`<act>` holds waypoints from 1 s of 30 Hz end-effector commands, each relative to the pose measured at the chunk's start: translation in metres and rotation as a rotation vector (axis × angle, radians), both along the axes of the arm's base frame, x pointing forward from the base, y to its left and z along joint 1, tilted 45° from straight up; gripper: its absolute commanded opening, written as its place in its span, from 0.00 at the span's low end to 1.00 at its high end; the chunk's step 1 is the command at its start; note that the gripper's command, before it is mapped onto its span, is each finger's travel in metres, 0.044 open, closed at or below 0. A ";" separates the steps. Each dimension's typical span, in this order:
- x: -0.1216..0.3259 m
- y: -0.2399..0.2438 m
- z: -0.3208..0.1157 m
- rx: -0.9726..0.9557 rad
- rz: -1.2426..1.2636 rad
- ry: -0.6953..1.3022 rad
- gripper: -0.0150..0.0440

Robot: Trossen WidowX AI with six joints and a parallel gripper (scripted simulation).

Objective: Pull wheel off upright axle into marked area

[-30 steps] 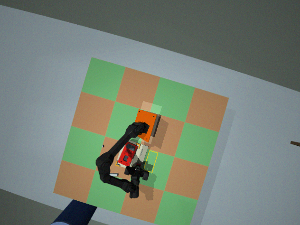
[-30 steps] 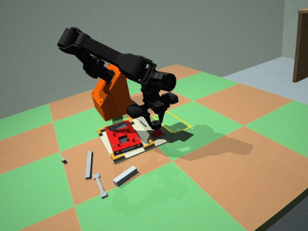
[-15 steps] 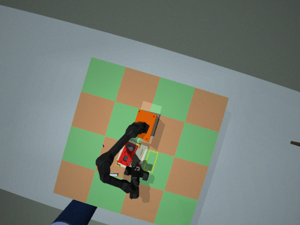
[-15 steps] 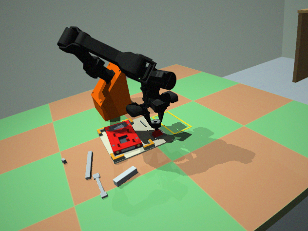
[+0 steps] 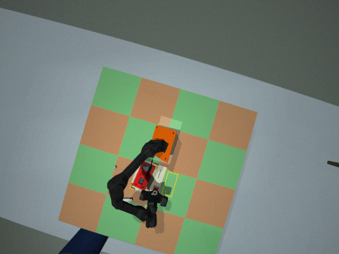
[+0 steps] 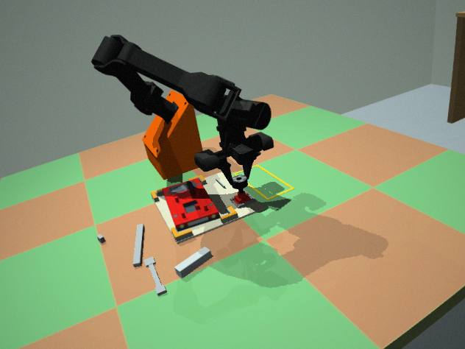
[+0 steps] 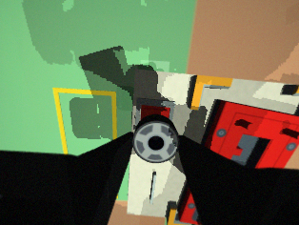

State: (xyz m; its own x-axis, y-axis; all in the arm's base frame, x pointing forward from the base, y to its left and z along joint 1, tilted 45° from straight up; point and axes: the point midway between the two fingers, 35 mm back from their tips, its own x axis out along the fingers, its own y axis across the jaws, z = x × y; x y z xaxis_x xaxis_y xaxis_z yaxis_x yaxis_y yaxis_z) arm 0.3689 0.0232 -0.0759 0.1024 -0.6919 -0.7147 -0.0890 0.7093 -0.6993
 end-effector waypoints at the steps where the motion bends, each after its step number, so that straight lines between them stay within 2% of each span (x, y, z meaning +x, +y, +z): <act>1: 0.001 0.004 0.004 0.007 0.002 -0.008 0.25; 30: 0.000 0.011 0.011 0.005 0.004 -0.008 0.25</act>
State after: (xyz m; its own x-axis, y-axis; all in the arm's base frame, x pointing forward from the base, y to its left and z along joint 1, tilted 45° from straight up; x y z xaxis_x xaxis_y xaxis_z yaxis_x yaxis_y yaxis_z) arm 0.3682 0.0319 -0.0672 0.1095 -0.6921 -0.7135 -0.0916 0.7077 -0.7005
